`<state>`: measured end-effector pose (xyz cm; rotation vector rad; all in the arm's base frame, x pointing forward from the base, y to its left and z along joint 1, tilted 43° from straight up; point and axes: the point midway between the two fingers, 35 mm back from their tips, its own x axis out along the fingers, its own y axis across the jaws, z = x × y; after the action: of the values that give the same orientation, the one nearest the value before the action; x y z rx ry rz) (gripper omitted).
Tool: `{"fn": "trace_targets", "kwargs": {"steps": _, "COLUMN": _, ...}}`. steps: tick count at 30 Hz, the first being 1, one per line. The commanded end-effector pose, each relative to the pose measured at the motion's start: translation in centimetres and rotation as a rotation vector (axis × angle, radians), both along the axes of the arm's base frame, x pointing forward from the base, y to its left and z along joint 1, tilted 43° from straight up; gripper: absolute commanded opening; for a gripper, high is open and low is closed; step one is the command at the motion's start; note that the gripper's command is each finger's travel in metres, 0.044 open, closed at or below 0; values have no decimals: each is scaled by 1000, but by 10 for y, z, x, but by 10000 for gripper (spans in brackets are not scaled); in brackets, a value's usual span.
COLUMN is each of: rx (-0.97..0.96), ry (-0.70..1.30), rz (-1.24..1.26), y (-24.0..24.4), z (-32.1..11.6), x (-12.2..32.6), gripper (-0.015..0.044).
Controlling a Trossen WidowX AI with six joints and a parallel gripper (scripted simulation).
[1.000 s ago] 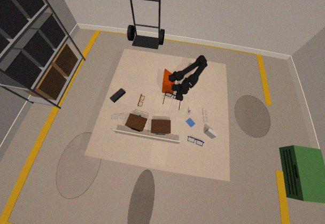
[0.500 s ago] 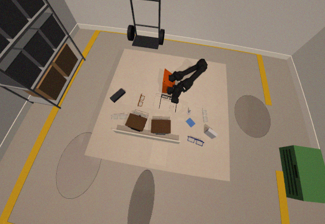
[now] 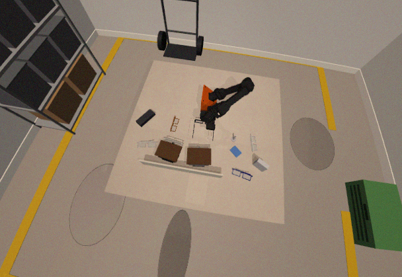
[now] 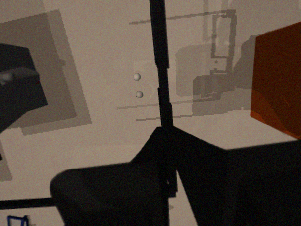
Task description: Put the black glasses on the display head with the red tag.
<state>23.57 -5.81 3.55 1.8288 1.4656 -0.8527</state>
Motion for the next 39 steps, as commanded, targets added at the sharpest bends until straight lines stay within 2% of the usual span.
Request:
{"fn": "trace_targets", "kwargs": {"steps": 1, "rx": 29, "ry": -8, "rz": 32, "y": -5, "z": -10, "x": 2, "gripper": 0}}
{"fn": "trace_targets", "kwargs": {"steps": 11, "rx": 104, "ry": -17, "rz": 96, "y": -11, "z": -37, "x": -1, "gripper": 0}}
{"fn": "trace_targets", "kwargs": {"steps": 22, "rx": 116, "ry": -81, "rz": 46, "y": -4, "z": -44, "x": 0, "gripper": 0}}
{"fn": "trace_targets", "kwargs": {"steps": 39, "rx": 103, "ry": -43, "rz": 75, "y": 8, "z": -57, "x": 2, "gripper": 0}}
